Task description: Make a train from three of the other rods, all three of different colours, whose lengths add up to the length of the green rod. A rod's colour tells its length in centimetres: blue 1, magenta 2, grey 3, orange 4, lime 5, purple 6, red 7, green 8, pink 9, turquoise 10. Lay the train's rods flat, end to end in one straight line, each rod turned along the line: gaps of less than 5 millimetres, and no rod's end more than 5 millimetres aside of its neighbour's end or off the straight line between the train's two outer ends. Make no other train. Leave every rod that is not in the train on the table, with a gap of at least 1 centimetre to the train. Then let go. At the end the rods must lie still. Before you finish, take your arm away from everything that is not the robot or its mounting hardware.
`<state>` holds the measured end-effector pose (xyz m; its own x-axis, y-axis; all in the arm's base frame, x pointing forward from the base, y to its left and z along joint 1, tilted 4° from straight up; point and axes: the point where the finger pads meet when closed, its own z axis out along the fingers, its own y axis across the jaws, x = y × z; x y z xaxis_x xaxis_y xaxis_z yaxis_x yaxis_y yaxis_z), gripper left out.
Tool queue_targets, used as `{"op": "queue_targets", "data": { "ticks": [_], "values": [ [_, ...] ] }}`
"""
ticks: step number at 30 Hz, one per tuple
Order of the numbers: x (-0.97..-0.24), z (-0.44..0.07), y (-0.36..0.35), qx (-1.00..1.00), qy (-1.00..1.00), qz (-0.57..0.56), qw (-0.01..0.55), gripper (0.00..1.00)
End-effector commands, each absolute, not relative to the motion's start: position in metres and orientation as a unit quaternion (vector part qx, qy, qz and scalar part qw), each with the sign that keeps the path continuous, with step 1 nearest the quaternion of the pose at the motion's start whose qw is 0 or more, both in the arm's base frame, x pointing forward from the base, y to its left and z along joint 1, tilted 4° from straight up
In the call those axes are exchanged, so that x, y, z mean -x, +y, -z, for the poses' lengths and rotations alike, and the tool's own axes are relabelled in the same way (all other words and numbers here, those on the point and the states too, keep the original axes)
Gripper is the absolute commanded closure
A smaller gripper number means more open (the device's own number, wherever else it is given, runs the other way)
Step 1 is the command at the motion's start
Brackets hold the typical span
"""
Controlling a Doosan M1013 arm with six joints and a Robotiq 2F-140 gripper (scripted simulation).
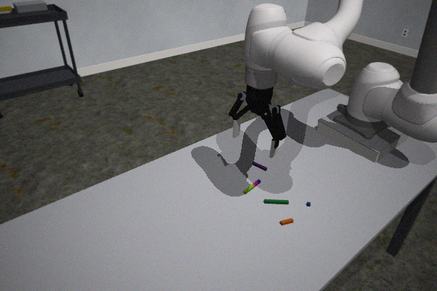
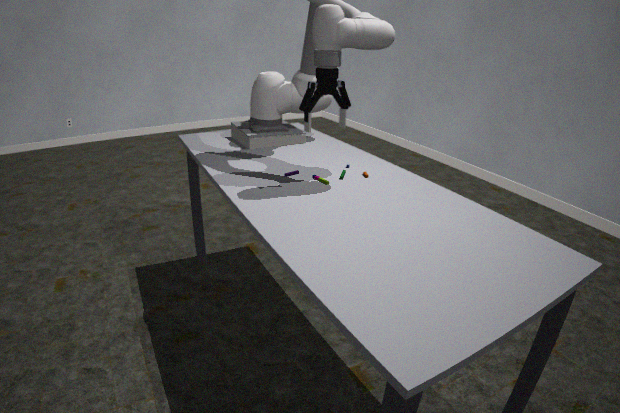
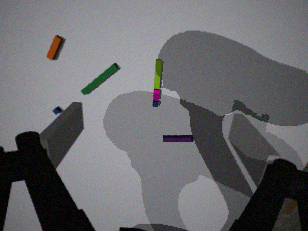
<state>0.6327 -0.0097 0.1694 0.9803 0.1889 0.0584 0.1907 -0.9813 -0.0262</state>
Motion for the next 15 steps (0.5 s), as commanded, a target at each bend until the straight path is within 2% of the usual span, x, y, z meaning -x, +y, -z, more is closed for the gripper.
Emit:
{"op": "queue_targets", "data": {
  "ticks": [1,15],
  "values": [
    [-0.6327,-0.1695,-0.0097,0.995,-0.095,0.028,0.016,0.0],
    [-0.6327,-0.1695,-0.0097,0.995,-0.095,0.028,0.016,0.0]
  ]
}}
